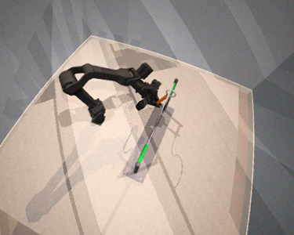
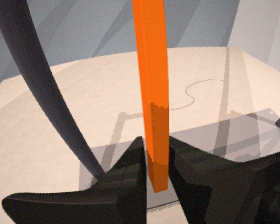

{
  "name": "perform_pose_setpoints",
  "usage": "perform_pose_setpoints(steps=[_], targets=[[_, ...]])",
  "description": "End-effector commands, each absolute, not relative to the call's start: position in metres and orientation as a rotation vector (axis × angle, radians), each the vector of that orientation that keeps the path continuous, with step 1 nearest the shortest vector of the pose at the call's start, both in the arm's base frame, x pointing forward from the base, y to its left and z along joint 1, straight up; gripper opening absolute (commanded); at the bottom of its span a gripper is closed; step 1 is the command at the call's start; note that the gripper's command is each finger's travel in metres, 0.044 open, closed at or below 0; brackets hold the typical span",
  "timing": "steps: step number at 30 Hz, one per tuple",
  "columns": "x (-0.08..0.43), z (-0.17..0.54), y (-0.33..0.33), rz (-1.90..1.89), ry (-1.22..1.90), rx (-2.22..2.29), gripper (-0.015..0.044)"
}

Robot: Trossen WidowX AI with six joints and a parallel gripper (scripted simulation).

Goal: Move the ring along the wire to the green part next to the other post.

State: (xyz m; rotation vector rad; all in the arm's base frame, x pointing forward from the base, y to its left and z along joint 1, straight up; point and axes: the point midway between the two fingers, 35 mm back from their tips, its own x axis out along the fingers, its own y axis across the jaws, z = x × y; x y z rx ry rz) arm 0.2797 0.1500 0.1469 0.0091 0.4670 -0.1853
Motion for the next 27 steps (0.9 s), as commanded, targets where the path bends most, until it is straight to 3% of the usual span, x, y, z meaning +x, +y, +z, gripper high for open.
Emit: perform_pose_setpoints(steps=[1,15,27], targets=[[0.278,0.148,0.151,-0.186,0.468,0.010,0.0160],[0.236,0.168,0.159,-0.189,0.469,0.011,0.0160],[0.236,0.169,0.159,-0.189,0.469,0.011,0.0160]])
